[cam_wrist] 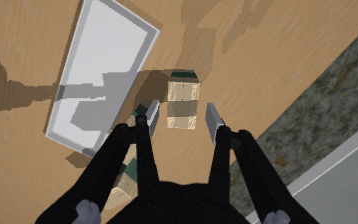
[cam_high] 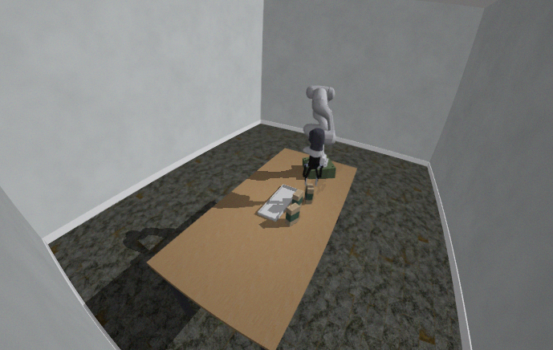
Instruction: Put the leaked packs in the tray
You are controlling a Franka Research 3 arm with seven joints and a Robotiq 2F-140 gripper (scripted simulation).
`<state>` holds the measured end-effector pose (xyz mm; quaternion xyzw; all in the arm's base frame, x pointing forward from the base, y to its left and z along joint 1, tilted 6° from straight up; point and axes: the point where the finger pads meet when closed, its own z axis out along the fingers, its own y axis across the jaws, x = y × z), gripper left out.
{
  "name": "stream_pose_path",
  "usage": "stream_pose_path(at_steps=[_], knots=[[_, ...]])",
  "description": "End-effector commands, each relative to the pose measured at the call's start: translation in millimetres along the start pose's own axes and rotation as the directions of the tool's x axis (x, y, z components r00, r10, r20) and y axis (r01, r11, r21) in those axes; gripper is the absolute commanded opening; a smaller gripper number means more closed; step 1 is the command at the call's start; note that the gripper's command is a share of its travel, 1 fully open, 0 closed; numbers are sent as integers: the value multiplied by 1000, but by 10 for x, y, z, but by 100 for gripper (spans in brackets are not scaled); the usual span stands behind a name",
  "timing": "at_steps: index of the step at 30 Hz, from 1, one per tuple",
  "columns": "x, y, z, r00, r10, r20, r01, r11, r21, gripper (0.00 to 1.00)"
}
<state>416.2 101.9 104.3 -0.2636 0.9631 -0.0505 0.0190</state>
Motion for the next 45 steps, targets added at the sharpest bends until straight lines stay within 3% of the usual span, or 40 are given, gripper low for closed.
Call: stream_pose_path(at_steps=[1,26,45], knots=[[-12,-7,1,1000,6,3,-6,1000,2,53],[-12,-8,122,1000,6,3,-6,1000,2,53],[-13,-8,507,1000,6,3,-6,1000,2,53]])
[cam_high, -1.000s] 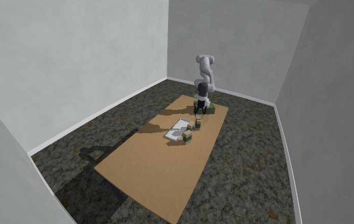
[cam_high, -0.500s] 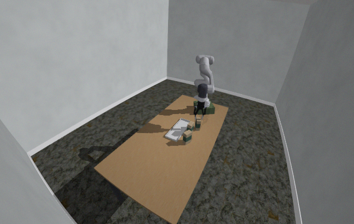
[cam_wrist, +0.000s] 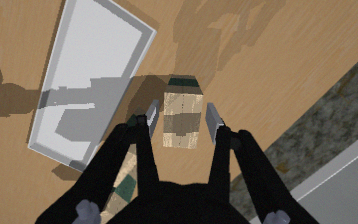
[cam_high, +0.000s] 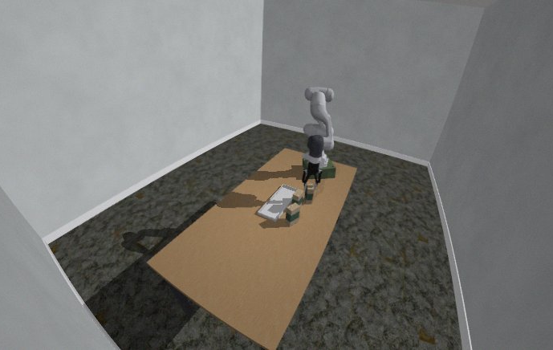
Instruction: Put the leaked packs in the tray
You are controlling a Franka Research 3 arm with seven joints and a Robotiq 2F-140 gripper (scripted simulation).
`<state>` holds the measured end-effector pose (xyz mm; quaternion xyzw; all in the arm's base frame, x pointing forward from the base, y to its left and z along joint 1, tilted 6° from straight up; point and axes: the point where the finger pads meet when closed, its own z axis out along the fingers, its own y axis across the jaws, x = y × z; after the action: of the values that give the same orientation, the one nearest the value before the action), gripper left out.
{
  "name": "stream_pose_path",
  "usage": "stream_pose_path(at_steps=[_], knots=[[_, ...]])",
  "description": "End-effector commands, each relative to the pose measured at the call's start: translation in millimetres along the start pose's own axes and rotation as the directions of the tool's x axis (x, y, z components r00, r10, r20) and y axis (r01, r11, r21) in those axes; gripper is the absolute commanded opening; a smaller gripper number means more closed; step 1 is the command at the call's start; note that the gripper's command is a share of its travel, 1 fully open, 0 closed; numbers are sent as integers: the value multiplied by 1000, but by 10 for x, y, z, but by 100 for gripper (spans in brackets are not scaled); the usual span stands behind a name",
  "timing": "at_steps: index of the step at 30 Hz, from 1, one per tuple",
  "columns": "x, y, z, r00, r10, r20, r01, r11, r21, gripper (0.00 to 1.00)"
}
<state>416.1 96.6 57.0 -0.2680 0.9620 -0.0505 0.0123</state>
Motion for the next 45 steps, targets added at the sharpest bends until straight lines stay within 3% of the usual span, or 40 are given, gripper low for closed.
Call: stream_pose_path(at_steps=[1,12,45], knots=[[-47,-14,50,1000,16,16,-16,1000,5,53],[-48,-15,163,1000,16,16,-16,1000,5,53],[-49,-15,168,1000,16,16,-16,1000,5,53]])
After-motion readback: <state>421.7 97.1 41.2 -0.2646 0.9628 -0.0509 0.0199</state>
